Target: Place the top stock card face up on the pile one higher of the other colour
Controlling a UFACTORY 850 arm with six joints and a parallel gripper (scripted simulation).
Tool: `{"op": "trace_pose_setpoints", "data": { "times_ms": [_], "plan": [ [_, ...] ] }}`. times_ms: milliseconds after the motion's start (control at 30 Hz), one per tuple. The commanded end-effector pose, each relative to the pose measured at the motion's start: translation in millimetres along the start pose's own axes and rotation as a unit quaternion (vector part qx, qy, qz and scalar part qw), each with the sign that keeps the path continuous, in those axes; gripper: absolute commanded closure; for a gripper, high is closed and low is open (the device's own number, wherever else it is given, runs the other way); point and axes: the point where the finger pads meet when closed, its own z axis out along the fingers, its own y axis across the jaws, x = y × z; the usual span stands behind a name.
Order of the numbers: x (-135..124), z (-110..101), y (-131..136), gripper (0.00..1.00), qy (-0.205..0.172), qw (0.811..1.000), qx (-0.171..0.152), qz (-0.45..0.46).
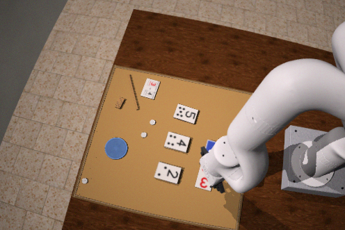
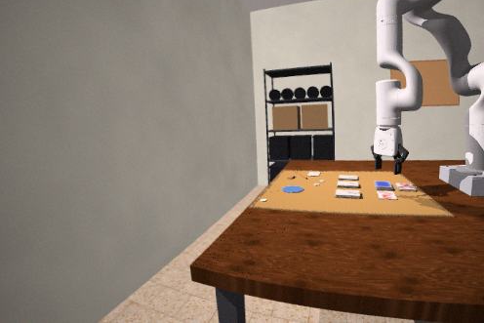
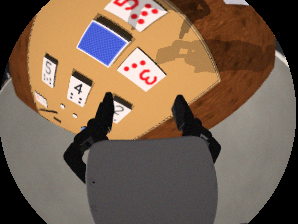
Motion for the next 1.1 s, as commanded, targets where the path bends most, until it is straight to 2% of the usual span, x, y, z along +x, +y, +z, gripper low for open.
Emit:
{"op": "trace_pose_setpoints", "data": {
  "times_ms": [0,100,167,333,567,667,867,1067],
  "plan": [
    [-0.2,3.2,-0.1,0.00,-0.001,0.998,-0.001,-0.070],
    [-0.2,3.2,-0.1,0.00,-0.001,0.998,-0.001,-0.070],
    [0.4,6.6,0.1,0.00,-0.001,0.991,-0.001,-0.134],
    [1.1,10.9,0.5,0.00,-0.002,0.977,-0.003,-0.215],
    [2.4,17.7,1.3,0.00,-0.003,0.941,-0.005,-0.339],
    [2.4,17.8,1.3,0.00,-0.003,0.940,-0.005,-0.341],
    [3.3,21.8,1.9,0.00,-0.004,0.911,-0.006,-0.412],
    [3.5,22.5,2.0,0.00,-0.004,0.905,-0.007,-0.424]
  ]
}}
